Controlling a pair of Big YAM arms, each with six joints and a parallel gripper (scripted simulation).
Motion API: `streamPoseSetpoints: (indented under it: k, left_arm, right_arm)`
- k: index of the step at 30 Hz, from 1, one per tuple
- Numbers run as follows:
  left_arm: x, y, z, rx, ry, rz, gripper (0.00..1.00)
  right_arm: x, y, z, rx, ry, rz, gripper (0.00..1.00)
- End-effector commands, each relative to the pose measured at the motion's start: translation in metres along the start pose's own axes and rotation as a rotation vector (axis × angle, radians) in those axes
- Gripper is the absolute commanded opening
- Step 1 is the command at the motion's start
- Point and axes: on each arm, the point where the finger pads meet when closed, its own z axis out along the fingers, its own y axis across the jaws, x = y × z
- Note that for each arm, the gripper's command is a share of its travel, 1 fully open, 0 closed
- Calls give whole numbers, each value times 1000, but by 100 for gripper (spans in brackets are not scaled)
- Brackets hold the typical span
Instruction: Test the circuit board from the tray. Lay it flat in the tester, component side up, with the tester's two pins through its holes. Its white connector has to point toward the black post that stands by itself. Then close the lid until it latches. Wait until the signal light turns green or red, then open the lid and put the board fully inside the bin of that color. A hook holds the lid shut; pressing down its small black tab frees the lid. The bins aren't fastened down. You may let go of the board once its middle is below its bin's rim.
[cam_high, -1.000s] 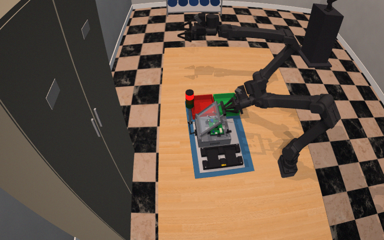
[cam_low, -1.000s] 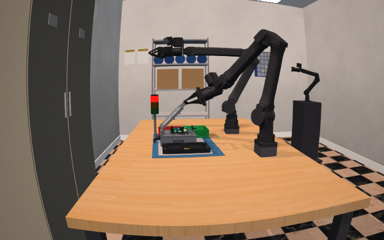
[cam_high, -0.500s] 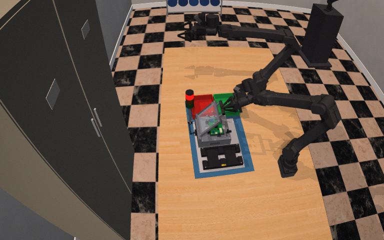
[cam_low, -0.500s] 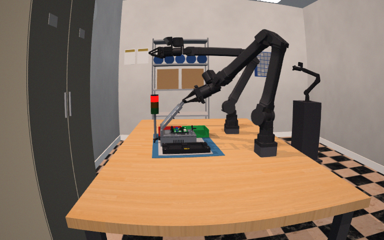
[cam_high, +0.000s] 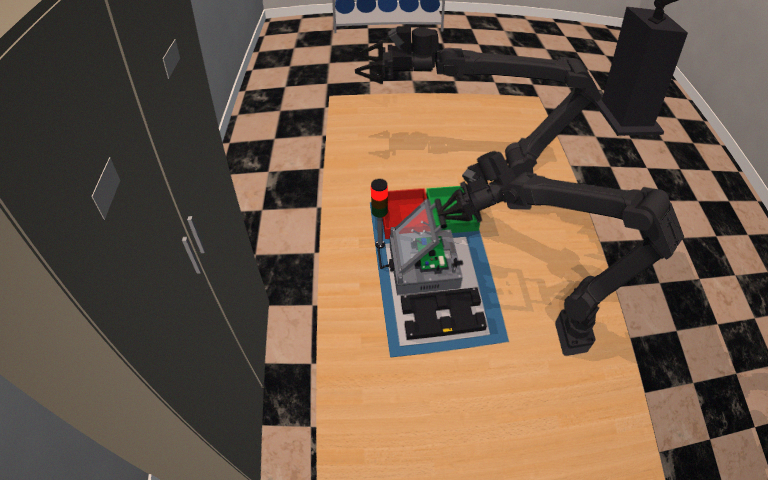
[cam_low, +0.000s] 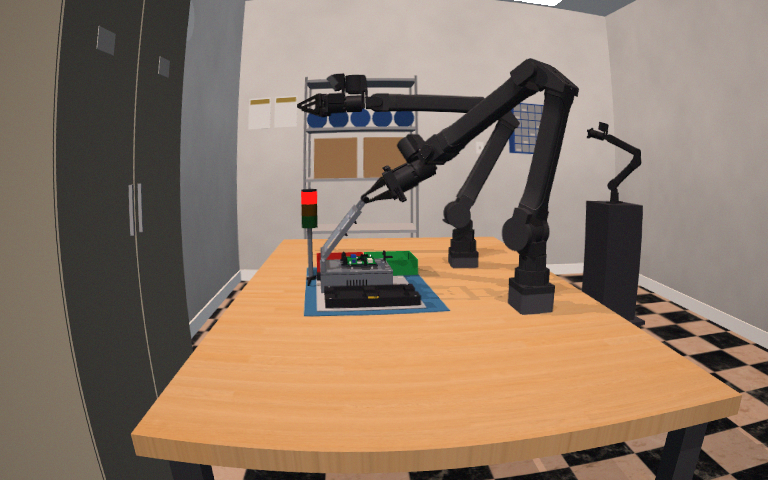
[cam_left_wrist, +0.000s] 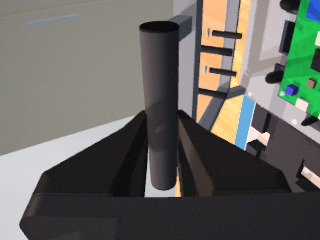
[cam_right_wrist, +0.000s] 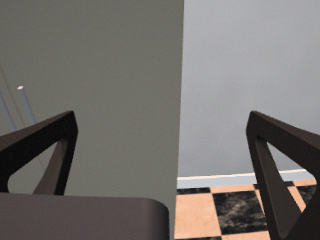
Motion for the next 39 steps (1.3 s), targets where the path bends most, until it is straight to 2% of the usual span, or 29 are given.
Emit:
streamPoseSetpoints:
  k: [1,39]
  left_arm:
    - [-6,31,10,0,12,-30,9]
    - [-3,64,33,216,6,-29,9]
  right_arm:
    - [-12,0,-1,0,-37,-15,100]
    - [-12,0,-1,0,-37,-15,100]
